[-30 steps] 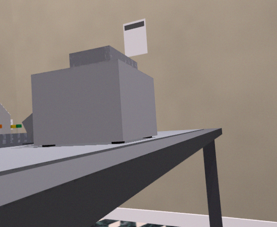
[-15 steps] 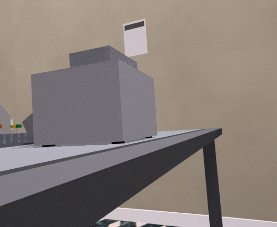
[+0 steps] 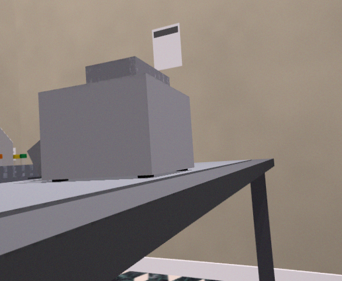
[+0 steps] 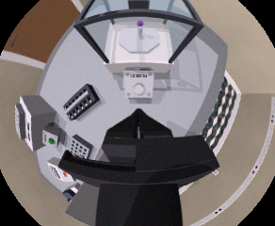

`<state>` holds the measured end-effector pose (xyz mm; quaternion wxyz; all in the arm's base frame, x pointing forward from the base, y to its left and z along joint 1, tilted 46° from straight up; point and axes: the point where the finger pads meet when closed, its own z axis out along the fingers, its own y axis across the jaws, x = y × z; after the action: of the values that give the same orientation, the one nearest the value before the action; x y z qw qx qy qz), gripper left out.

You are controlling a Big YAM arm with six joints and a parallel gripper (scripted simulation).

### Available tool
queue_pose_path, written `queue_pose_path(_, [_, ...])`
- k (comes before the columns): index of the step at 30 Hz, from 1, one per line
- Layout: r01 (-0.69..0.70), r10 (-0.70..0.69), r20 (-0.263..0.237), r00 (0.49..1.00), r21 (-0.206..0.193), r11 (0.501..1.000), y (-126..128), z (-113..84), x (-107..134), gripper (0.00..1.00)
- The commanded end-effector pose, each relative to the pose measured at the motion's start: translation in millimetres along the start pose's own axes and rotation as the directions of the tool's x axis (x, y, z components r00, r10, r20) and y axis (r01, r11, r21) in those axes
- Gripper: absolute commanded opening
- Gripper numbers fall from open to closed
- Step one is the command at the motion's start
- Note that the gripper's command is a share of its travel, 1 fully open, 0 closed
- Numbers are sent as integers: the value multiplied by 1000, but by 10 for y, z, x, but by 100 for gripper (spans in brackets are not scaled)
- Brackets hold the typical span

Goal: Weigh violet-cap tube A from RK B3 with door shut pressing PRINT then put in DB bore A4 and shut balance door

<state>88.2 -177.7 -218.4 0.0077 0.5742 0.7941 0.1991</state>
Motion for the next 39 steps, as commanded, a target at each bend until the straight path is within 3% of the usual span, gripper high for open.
queue_pose_path(1, [11, -11, 33, 999, 6, 1000, -21, -30, -171, 0])
queue_pose_path(10, [18, -19, 50, 999, 10, 1000, -20, 56, -294, 0])
queue_pose_path(15, [14, -14, 36, 999, 7, 1000, -10, 151, -206, 0])
queue_pose_path(17, [16, -16, 49, 999, 8, 1000, -21, 179, -285, 0])
queue_pose_path(39, [17, -17, 43, 999, 6, 1000, -8, 532, -250, 0])
